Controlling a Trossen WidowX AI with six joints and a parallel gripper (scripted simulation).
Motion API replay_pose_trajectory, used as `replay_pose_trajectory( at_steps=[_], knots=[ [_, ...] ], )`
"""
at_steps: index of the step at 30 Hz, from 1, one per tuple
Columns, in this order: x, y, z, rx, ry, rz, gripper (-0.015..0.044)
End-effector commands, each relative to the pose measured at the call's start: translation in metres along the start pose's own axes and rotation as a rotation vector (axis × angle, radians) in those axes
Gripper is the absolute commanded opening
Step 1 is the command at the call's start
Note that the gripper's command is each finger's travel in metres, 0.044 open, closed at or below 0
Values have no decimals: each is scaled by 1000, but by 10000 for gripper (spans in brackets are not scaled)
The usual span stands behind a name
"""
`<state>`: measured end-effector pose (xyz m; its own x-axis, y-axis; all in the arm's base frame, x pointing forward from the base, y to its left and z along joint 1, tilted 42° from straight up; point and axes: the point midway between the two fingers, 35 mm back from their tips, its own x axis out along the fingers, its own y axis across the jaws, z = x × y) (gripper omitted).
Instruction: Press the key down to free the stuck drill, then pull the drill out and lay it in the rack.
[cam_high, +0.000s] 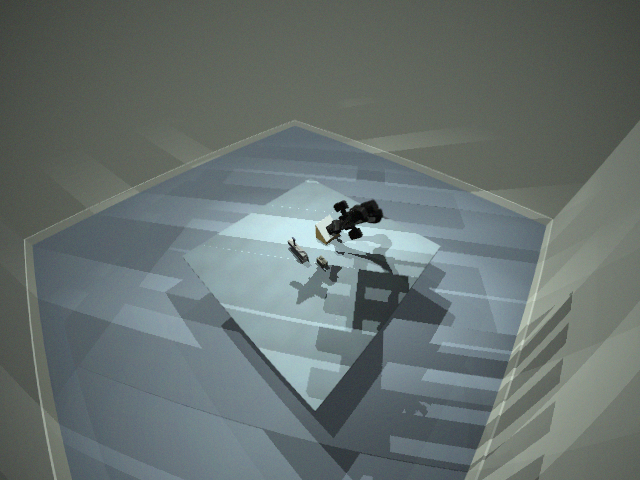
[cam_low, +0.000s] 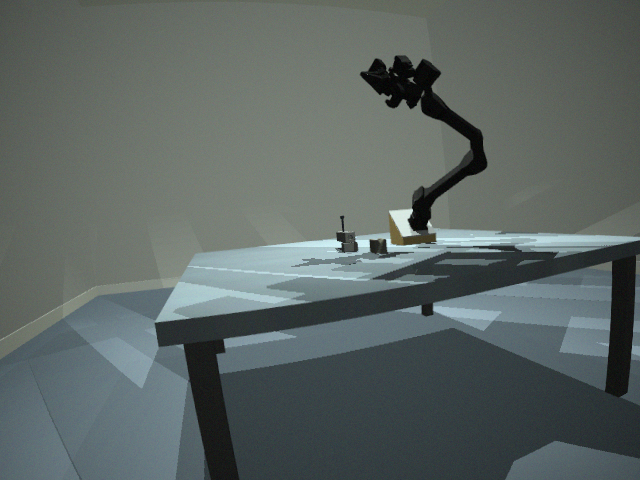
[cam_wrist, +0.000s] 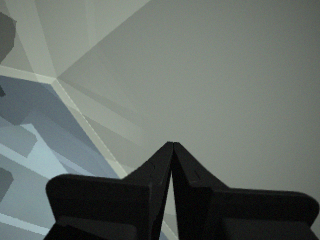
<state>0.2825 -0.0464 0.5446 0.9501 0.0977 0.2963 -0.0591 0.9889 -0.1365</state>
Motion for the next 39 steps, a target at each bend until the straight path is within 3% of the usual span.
replay_pose_trajectory(
  at_steps=[1,7,13,19,25,34,39],
  knots=[
    [19,-19,-51,19,147,-23,0],
    [34,-48,-150,51,431,-38,0],
    [26,-64,-251,130,732,-10,0],
    [-4,-65,-344,251,1030,55,0],
    [-58,-51,-427,438,1346,170,0],
    [-155,-5,-494,858,1746,433,0],
    [-162,-1,-496,897,1769,456,0]
  ],
)
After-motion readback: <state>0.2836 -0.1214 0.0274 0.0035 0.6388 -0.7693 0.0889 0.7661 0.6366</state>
